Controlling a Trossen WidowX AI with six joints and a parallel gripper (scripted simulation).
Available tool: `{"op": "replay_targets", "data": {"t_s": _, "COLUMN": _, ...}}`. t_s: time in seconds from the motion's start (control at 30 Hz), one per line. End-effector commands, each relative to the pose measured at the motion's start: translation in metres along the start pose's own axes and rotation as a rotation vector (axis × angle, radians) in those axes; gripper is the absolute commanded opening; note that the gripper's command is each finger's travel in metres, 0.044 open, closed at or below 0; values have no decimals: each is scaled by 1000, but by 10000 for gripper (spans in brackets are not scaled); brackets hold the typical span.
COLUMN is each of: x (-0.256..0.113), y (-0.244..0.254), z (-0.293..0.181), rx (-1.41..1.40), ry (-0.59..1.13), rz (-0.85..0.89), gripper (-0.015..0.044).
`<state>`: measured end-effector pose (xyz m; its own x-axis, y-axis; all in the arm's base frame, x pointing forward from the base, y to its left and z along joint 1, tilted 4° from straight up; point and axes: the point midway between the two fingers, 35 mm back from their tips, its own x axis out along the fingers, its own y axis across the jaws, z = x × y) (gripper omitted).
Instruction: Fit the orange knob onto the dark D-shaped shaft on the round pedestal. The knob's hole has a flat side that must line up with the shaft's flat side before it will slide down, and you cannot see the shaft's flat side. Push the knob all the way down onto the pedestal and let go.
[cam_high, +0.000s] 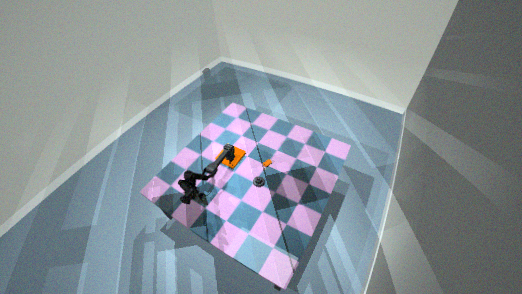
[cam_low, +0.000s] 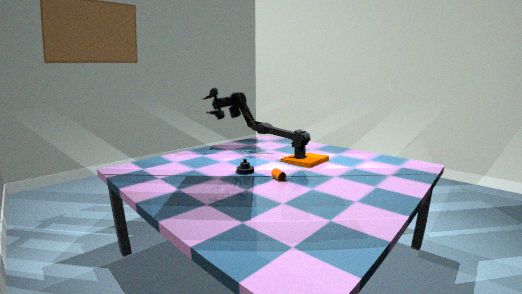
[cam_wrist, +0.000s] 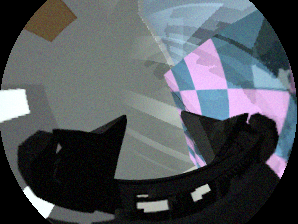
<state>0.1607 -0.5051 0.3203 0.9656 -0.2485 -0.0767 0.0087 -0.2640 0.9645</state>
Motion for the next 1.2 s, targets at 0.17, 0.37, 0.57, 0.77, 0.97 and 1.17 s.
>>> {"op": "replay_targets", "data": {"t_s": 0.17, "x": -54, "y": 86, "z": -25, "rx": -238, "ry": -196, "rz": 134, "gripper": 440}}
{"op": "replay_targets", "data": {"t_s": 0.37, "x": -121, "y": 164, "z": -75, "rx": -504, "ry": -381, "rz": 282, "gripper": 440}}
{"op": "replay_targets", "data": {"t_s": 0.57, "x": -183, "y": 233, "z": -166, "rx": -819, "ry": -546, "rz": 451, "gripper": 440}}
{"op": "replay_targets", "data": {"t_s": 0.77, "x": -216, "y": 272, "z": -264, "rx": -1024, "ry": -639, "rz": 612, "gripper": 440}}
{"op": "replay_targets", "data": {"t_s": 0.97, "x": -232, "y": 284, "z": -394, "rx": -1376, "ry": -671, "rz": 762, "gripper": 440}}
{"op": "replay_targets", "data": {"t_s": 1.17, "x": -220, "y": 260, "z": -518, "rx": -1720, "ry": -628, "rz": 884, "gripper": 440}}
